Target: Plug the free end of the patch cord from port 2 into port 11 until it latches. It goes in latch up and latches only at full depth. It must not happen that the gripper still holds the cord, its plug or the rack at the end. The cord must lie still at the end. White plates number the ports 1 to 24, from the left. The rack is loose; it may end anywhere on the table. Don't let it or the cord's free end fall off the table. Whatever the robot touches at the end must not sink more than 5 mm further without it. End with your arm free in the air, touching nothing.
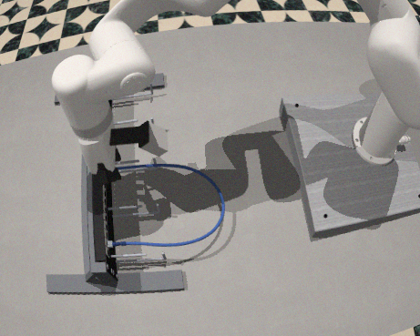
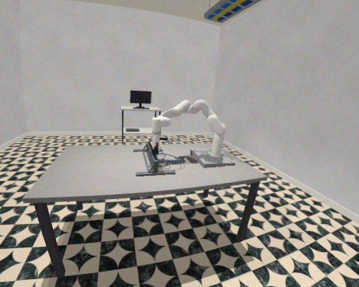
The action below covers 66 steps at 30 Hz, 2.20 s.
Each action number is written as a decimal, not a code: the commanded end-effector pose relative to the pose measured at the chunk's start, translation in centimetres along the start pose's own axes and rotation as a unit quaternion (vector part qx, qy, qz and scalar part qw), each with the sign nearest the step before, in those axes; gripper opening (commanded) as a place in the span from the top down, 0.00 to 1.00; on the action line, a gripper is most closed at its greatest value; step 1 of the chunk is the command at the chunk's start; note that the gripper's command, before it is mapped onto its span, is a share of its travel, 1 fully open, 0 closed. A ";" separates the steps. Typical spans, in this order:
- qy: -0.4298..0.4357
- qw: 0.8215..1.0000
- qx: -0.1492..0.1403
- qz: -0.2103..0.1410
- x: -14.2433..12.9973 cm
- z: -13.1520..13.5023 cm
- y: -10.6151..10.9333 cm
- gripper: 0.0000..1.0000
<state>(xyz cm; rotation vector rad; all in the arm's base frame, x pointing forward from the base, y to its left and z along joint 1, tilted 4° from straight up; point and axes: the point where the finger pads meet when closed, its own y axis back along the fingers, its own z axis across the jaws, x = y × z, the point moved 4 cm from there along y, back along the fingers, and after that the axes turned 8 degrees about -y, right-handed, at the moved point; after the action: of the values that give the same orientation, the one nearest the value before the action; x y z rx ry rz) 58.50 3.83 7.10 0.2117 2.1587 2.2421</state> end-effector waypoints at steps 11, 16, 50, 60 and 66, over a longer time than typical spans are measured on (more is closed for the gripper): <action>0.000 1.000 0.000 -0.003 -0.1 0.0 0.2 0.62; 0.000 1.000 0.000 -0.003 -0.1 0.0 0.3 0.62; 0.000 1.000 0.000 -0.003 0.1 0.0 7.7 0.62; 0.000 1.000 0.000 -0.003 0.1 0.0 8.2 0.62; 0.000 1.000 0.000 -0.003 0.1 0.0 8.3 1.00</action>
<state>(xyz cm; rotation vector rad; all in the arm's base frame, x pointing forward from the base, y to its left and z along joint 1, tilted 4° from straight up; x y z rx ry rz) 58.96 3.49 15.06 0.2116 2.1586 2.2421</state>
